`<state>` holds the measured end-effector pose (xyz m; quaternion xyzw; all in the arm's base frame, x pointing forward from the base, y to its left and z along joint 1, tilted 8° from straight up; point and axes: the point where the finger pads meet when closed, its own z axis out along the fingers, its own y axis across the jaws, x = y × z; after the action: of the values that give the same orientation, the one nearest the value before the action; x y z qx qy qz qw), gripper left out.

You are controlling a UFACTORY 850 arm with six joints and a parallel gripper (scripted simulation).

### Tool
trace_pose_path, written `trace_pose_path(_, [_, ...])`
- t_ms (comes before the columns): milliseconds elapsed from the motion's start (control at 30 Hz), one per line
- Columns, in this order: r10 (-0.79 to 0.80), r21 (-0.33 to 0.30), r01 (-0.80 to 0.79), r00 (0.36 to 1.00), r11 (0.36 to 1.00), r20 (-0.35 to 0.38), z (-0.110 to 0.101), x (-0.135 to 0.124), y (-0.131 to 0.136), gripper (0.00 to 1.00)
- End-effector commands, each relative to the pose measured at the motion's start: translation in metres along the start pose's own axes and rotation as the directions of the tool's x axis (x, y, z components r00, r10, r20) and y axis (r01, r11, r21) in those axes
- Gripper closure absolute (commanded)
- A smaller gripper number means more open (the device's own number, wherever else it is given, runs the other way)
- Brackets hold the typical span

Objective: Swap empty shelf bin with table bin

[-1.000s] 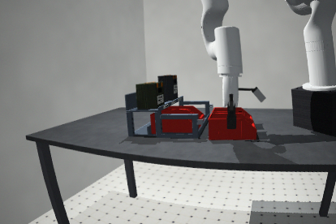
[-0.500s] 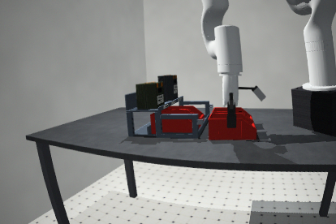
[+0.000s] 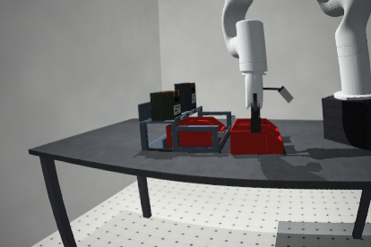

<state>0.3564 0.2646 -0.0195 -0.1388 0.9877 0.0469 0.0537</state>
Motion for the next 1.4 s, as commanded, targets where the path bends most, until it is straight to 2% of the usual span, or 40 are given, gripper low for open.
trace_pose_path(0, [0.0, -0.001, 0.0, 1.0, 1.0, 0.001, -0.014, -0.001, 0.0, 0.74])
trace_pose_path(267, [0.0, -0.001, 0.0, 1.0, 1.0, 0.001, -0.035, -0.001, 0.0, 0.74])
trace_pose_path(667, [0.0, -0.001, 0.0, 1.0, 1.0, 0.001, -0.051, -0.001, 0.0, 0.74])
trace_pose_path(1367, [0.0, -0.001, 0.0, 1.0, 1.0, 0.001, -0.066, -0.001, 0.0, 0.74])
